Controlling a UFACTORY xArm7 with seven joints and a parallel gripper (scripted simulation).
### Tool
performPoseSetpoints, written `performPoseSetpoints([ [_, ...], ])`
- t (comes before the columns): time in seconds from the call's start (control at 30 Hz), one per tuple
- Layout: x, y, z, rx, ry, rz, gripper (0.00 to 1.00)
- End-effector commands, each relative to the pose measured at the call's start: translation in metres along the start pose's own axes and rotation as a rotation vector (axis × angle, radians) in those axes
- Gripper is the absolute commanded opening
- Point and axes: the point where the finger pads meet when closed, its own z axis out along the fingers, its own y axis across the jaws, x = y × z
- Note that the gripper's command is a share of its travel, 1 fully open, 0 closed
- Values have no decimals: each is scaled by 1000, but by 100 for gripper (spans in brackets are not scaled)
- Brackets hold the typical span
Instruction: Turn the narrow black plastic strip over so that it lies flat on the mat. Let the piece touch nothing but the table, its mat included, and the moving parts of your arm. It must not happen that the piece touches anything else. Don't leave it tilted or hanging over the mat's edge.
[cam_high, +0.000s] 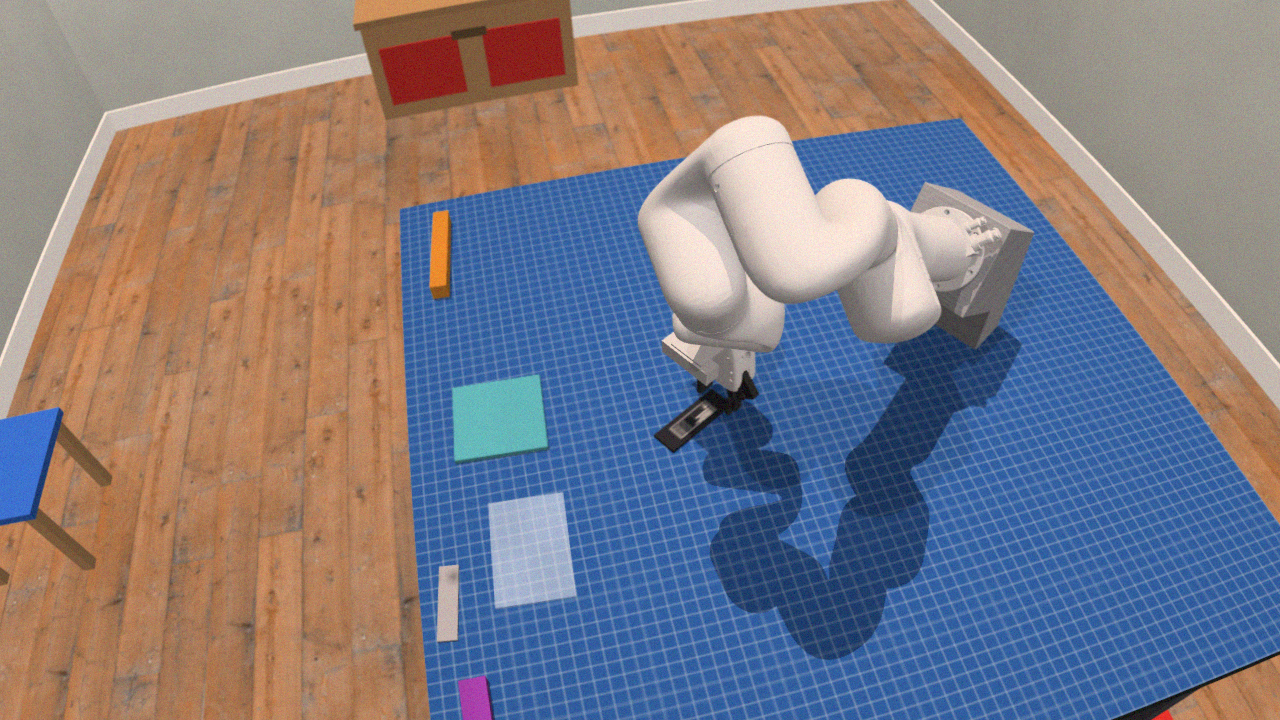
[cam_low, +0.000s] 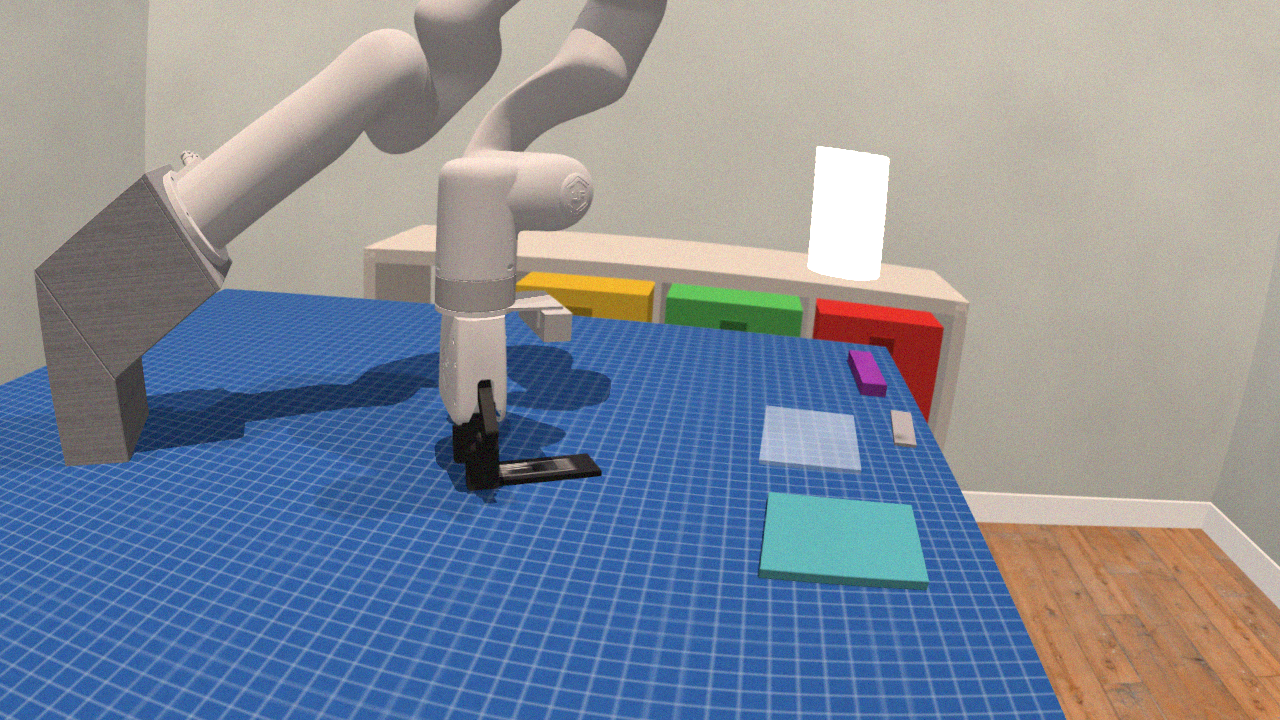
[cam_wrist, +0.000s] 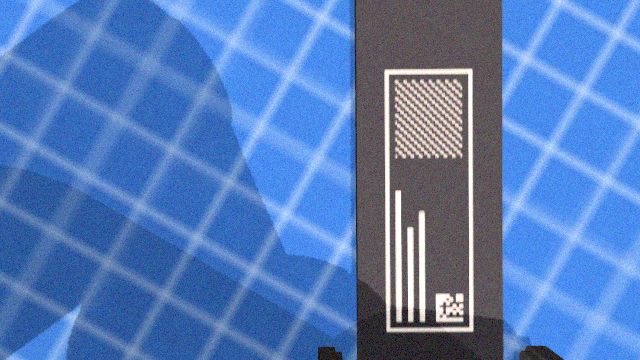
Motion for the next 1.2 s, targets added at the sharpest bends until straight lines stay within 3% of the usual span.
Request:
performPoseSetpoints([
  [0.0, 0, 1, 0, -2, 0, 1, 61],
  [0.47, 0, 1, 0, -2, 0, 1, 61],
  [0.5, 0, 1, 0, -2, 0, 1, 50],
  [1.17, 0, 1, 0, -2, 0, 1, 50],
])
